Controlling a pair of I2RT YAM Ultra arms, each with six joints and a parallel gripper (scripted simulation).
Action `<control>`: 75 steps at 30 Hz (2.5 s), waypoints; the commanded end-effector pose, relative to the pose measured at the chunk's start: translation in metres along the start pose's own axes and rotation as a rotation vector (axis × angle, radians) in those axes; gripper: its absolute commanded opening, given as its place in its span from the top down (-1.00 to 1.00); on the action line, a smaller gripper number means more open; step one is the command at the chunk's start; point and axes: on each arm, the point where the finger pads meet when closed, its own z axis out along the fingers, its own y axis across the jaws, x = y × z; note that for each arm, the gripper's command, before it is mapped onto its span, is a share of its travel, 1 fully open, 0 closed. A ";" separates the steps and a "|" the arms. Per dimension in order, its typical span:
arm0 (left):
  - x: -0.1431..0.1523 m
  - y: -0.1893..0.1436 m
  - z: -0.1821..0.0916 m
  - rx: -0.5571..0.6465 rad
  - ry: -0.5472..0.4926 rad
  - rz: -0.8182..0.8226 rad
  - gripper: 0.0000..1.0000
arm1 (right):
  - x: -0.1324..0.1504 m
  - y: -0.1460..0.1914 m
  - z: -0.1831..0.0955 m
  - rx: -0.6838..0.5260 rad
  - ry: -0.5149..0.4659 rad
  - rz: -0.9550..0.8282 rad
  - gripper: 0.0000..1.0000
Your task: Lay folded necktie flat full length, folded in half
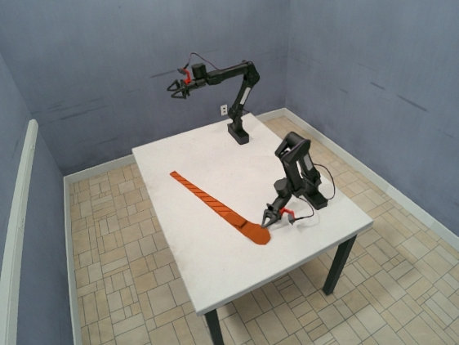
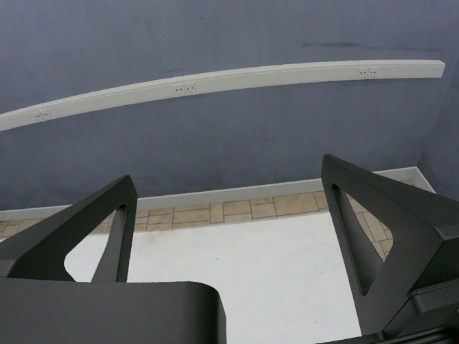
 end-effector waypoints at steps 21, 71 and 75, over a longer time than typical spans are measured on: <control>-0.003 -0.018 -0.003 0.135 0.012 0.002 0.62 | -0.032 -0.001 -0.010 -0.006 -0.076 0.010 -1.00; -0.004 -0.030 -0.004 0.135 0.012 0.002 0.15 | -0.032 -0.001 -0.010 -0.006 -0.076 0.010 -1.00; -0.007 -0.030 -0.004 0.135 0.012 0.002 0.15 | -0.032 -0.001 -0.010 -0.006 -0.076 0.010 -1.00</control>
